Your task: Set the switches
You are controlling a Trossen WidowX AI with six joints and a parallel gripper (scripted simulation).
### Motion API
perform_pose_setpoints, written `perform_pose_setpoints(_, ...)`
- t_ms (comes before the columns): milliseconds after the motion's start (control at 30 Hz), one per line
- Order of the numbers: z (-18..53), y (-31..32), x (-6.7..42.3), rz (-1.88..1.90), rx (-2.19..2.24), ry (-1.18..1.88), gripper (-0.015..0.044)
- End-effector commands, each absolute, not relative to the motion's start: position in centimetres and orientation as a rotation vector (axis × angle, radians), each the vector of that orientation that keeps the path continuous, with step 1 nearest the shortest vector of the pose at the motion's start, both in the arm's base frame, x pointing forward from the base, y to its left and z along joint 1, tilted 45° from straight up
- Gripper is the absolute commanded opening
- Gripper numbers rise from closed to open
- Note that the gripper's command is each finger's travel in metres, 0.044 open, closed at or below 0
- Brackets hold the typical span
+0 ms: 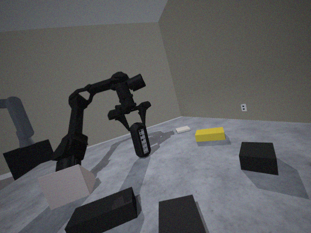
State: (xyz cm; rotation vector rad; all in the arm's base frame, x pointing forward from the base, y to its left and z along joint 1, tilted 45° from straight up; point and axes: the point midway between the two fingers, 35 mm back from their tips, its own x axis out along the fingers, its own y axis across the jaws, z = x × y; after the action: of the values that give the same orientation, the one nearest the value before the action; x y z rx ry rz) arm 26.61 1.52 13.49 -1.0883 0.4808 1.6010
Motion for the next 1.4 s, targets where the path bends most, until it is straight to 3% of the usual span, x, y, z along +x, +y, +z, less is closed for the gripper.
perform_pose_setpoints(0, 13.8, 2.2, 26.4, 1.616, -1.072, 0.457, 0.0338)
perform_pose_setpoints(1367, 15.7, 4.4, 25.1, 1.659, -0.991, 0.394, 0.0338)
